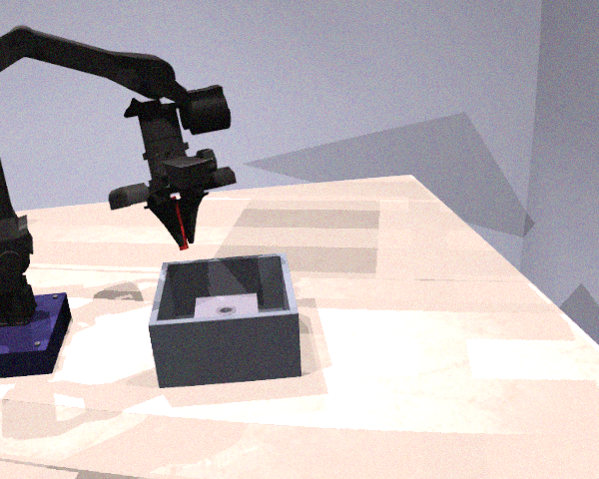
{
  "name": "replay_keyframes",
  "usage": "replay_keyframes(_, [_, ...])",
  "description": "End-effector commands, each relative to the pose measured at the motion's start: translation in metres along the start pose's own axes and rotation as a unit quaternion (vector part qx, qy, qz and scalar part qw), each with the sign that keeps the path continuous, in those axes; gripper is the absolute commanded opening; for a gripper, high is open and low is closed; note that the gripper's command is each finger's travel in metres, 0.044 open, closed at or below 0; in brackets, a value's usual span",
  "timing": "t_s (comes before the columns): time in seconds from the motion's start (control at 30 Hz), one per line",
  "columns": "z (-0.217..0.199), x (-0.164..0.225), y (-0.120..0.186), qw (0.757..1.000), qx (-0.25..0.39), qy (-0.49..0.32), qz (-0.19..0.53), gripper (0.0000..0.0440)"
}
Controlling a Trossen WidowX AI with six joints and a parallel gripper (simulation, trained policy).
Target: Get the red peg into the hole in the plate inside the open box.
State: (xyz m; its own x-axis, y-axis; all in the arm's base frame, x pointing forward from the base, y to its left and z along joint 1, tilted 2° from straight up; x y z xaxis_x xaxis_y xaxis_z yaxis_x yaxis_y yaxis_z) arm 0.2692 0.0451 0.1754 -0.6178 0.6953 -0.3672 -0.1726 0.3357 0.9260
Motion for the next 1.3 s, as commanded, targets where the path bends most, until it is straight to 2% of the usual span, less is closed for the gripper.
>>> replay_keyframes(0.0, [0.001, -0.014, -0.004, 1.000, -0.002, -0.008, -0.006, 0.0000])
replay_keyframes(0.5, [-0.004, -0.070, -0.048, 1.000, -0.008, 0.000, 0.004, 0.0000])
replay_keyframes(0.87, [-0.005, -0.084, -0.083, 0.998, -0.022, 0.046, 0.033, 0.0001])
replay_keyframes(0.97, [-0.006, -0.082, -0.092, 0.997, -0.024, 0.060, 0.046, 0.0033])
replay_keyframes(1.13, [-0.005, -0.083, -0.104, 0.995, -0.027, 0.071, 0.066, 0.0146])
replay_keyframes(1.27, [-0.005, -0.092, -0.103, 0.993, -0.032, 0.089, 0.066, 0.0152])
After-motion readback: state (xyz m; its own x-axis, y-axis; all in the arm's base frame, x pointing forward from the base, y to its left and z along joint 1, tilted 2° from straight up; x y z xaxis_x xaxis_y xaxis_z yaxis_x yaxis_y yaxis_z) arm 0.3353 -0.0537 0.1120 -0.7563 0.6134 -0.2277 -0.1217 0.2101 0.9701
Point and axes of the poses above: the point midway between the two fingers, 35 mm back from their tips, its own y axis back along the fingers, its own z axis across the jaws, x = y × z, the point moved 5 cm from there along y, back along the fingers, and after that the axes turned 6 degrees about y, right-handed, at the moved point
